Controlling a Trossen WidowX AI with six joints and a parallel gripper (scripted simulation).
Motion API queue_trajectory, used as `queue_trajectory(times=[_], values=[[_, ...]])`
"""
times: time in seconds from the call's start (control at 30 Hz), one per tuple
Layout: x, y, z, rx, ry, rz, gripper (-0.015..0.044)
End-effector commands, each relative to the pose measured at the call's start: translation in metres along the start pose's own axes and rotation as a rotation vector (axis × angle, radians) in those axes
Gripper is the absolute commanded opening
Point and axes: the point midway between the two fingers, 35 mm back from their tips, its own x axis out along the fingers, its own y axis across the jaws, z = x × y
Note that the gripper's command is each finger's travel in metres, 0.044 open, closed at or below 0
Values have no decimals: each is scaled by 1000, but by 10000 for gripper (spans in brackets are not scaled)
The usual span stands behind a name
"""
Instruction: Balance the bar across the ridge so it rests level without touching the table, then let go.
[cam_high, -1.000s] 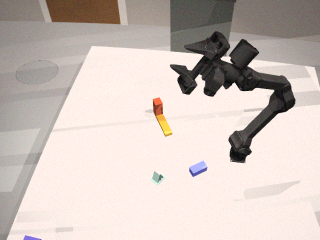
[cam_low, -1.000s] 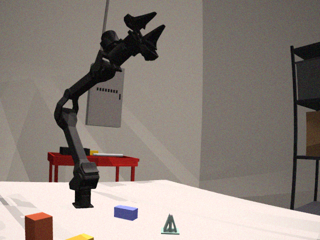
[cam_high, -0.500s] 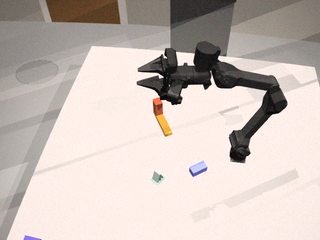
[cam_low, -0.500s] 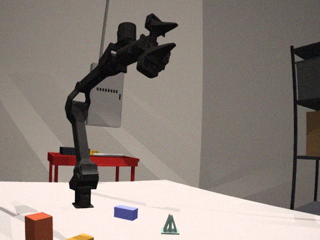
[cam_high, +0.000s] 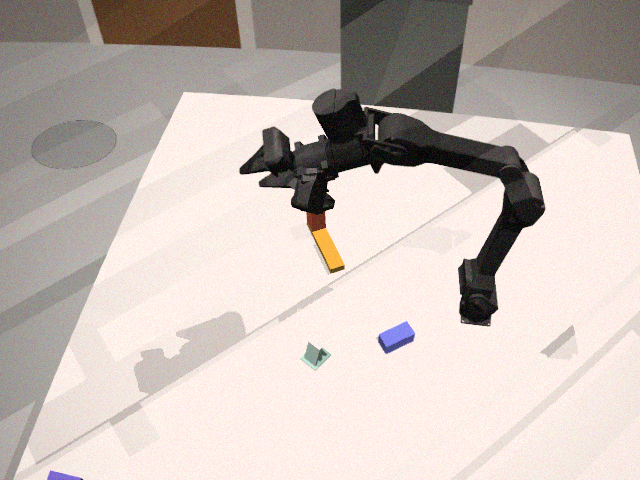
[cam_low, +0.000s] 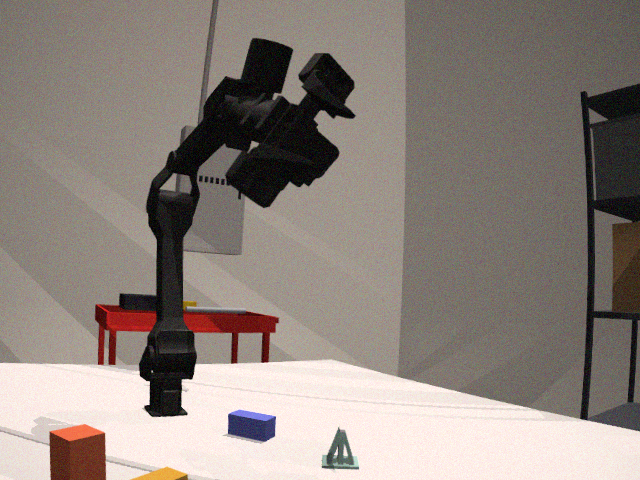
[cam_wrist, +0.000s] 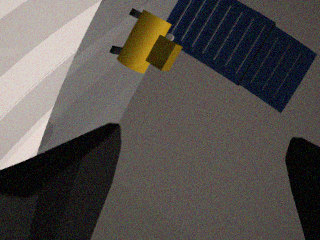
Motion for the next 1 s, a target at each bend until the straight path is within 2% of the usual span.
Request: queue_trajectory(times=[0.0,0.47,0.97], values=[[16,27,-7,-27,-11,118,315],[40,139,-35,-79,-125,573,315],[17,246,-54,-39,-372,993,315]])
